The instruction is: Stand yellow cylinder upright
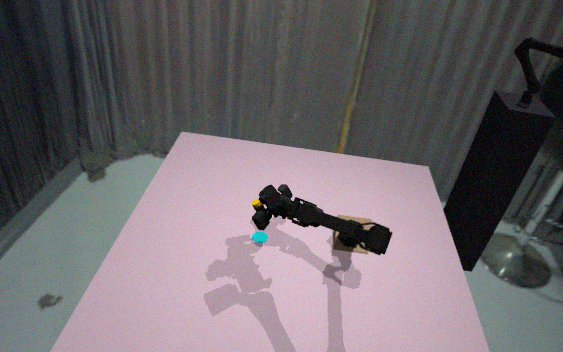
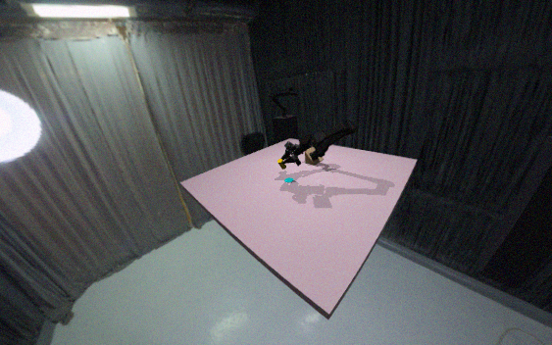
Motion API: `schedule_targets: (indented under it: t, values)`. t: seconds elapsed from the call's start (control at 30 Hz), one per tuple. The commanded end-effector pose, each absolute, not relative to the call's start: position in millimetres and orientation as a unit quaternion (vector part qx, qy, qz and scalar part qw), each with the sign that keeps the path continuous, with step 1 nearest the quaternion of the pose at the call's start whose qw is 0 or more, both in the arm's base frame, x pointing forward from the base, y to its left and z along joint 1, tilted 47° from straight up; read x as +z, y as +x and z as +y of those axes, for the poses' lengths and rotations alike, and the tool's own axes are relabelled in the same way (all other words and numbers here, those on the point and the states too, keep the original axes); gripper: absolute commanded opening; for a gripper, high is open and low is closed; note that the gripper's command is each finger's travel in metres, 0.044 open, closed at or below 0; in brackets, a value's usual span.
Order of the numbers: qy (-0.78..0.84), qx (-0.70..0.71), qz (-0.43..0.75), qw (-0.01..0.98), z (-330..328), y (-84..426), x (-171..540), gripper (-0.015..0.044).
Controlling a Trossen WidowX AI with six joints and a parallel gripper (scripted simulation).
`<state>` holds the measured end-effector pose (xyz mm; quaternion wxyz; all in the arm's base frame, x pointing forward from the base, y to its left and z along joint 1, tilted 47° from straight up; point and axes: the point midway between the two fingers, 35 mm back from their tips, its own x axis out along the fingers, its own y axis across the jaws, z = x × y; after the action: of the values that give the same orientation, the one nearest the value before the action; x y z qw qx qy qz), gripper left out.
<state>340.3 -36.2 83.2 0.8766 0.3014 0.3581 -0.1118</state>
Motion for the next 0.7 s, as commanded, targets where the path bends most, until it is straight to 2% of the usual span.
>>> schedule_targets:
  t: [0.0, 0.67]
  values:
    - [0.305, -0.117, 0.341, 0.882, -37.3, 339.7, 88.2, 0.0105]
    - [0.331, -0.128, 0.271, 0.895, -35.9, 332.4, 96.9, 0.0105]
